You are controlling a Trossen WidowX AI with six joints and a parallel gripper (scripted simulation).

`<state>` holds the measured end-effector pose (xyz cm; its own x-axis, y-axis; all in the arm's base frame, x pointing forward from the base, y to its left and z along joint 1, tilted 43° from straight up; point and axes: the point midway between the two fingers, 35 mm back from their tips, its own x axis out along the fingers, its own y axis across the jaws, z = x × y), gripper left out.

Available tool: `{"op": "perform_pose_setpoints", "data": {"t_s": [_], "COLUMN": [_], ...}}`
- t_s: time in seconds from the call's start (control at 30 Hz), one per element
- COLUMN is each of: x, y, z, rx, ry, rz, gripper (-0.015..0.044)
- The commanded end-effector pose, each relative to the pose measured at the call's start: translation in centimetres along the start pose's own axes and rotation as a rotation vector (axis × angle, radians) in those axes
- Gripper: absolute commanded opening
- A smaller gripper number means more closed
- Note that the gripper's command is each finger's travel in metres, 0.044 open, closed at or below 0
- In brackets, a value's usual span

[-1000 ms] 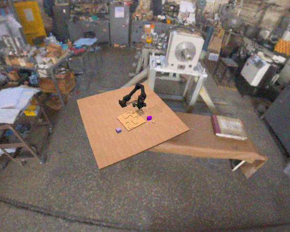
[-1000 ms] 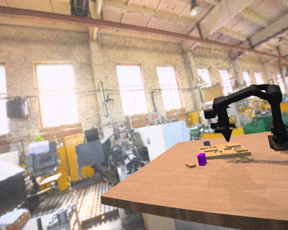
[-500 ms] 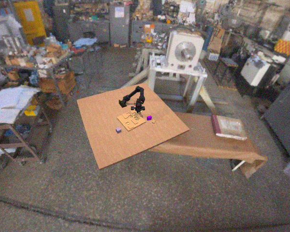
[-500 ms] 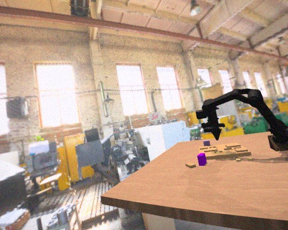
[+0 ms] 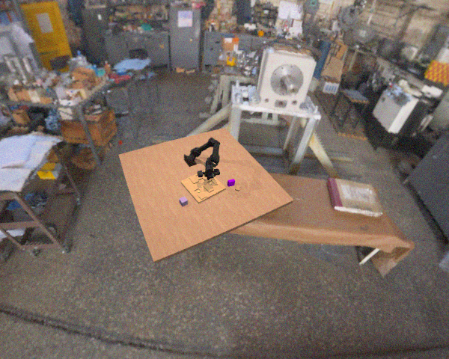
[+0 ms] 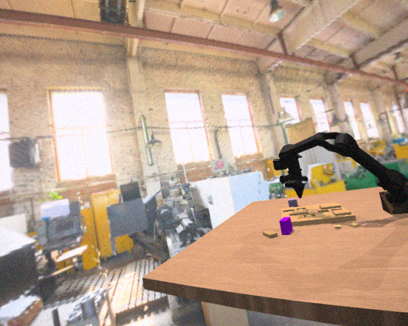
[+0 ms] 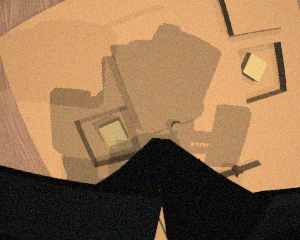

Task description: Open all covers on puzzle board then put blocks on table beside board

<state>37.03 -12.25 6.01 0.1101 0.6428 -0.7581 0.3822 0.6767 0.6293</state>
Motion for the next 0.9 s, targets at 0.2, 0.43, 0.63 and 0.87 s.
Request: {"op": "perform_pose_setpoints", "data": {"t_s": [0.2, 0.43, 0.63, 0.87], "x": [1.1, 2.0, 2.0, 2.0], "y": [-5.4, -8.8, -8.9, -8.9], "z": [2.7, 3.9, 4.0, 4.1], "rx": [-0.763, -1.249, -1.262, -1.262], "ry": [0.004, 0.000, 0.000, 0.000], "rz": [0.006, 0.015, 0.016, 0.016], "gripper": [0.0000, 0.0000, 0.0000, 0.0000]}}
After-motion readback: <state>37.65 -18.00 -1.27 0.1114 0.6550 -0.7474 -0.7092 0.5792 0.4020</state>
